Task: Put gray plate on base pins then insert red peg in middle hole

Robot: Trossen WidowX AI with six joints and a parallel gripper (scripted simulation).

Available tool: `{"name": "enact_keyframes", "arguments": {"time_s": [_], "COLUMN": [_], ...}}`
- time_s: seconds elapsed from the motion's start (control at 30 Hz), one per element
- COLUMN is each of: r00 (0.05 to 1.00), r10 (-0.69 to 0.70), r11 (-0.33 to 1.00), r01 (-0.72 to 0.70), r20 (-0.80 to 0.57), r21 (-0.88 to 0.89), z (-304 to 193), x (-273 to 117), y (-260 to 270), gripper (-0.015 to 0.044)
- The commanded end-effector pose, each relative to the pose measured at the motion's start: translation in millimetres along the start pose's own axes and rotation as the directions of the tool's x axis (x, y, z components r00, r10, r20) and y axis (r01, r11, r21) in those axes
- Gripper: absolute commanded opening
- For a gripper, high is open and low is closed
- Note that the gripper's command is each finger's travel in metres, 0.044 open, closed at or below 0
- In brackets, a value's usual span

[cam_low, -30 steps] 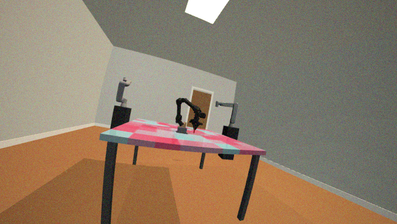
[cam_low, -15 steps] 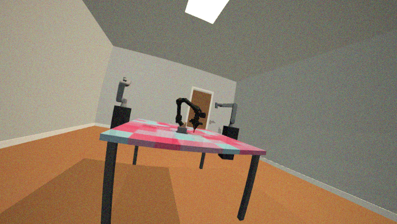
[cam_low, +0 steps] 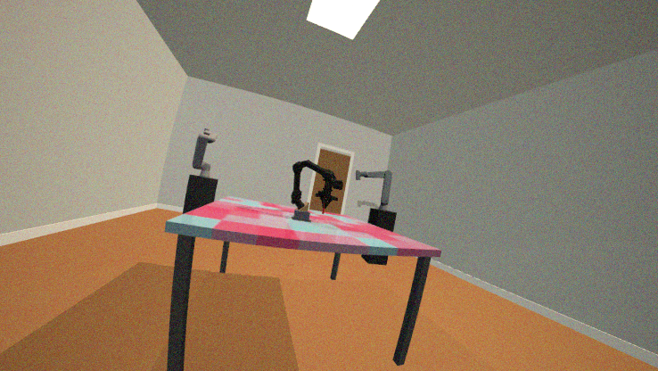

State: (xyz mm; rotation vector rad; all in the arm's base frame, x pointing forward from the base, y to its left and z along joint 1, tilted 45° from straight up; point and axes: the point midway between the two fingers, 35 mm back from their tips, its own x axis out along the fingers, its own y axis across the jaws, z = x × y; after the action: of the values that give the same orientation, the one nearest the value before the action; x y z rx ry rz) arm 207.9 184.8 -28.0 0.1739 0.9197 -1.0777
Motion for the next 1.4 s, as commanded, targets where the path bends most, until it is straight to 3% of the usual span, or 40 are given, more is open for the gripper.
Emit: {"name": "enact_keyframes", "arguments": {"time_s": [0.0, 0.2, 1.37], "r00": [1.0, 1.0, 1.0], "r10": [0.006, 0.006, 0.015], "r11": [1.0, 1.0, 1.0], "r01": [-0.006, -0.006, -0.015], "r20": [-0.009, -0.009, -0.02], "r21": [0.011, 0.01, 0.0], "z": [-0.3, -0.3, 95.4], "x": [-13.8, -33.4, -29.0], "y": [1.9, 2.0, 24.4], "gripper": [0.0, 0.0, 0.0]}}
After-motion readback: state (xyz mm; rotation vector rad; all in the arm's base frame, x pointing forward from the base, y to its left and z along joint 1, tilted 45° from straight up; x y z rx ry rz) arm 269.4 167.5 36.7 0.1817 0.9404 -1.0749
